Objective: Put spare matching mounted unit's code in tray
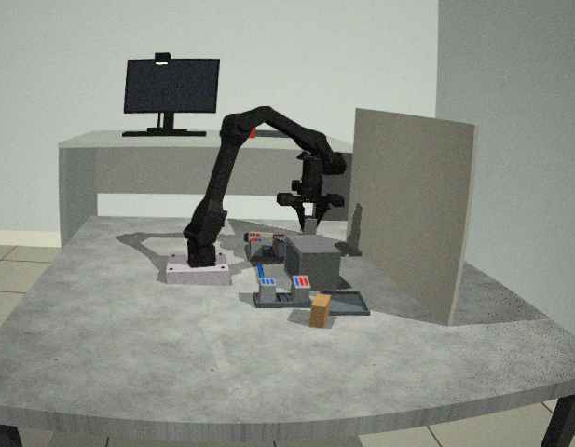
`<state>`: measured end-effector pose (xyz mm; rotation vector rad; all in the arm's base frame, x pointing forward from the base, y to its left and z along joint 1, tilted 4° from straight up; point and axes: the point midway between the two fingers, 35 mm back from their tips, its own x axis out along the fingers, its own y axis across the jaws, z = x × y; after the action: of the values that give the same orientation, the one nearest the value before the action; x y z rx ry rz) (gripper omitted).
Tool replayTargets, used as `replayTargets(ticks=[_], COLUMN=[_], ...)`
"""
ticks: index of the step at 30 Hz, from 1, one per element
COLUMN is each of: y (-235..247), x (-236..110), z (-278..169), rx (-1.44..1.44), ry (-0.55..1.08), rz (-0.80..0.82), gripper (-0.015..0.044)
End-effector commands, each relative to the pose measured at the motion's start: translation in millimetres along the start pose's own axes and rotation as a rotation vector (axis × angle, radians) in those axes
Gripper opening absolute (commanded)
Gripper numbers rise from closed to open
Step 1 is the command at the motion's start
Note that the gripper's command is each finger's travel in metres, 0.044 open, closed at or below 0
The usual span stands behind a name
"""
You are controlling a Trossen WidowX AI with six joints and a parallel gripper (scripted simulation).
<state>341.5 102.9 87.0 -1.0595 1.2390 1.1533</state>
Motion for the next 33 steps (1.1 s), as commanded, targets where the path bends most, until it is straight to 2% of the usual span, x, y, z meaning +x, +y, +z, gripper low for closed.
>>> replayTargets(ticks=[1, 5, 19, 24, 33], y=[0.1, -0.2, 3.2, 4.0, -18.3], x=[-9.3, -9.2, -75.3, -82.2, -84.1], z=[0.1, -0.1, 0.4, -0.8, -48.8], rx=[-0.002, 0.001, -0.001, -0.001, 0.01], ry=[-0.005, -0.002, -0.005, -0.004, 0.005], rz=[-0.001, -0.003, -0.002, -0.001, -0.01], gripper=[0.0, 0.0, 0.0, 0.0, 0.0])
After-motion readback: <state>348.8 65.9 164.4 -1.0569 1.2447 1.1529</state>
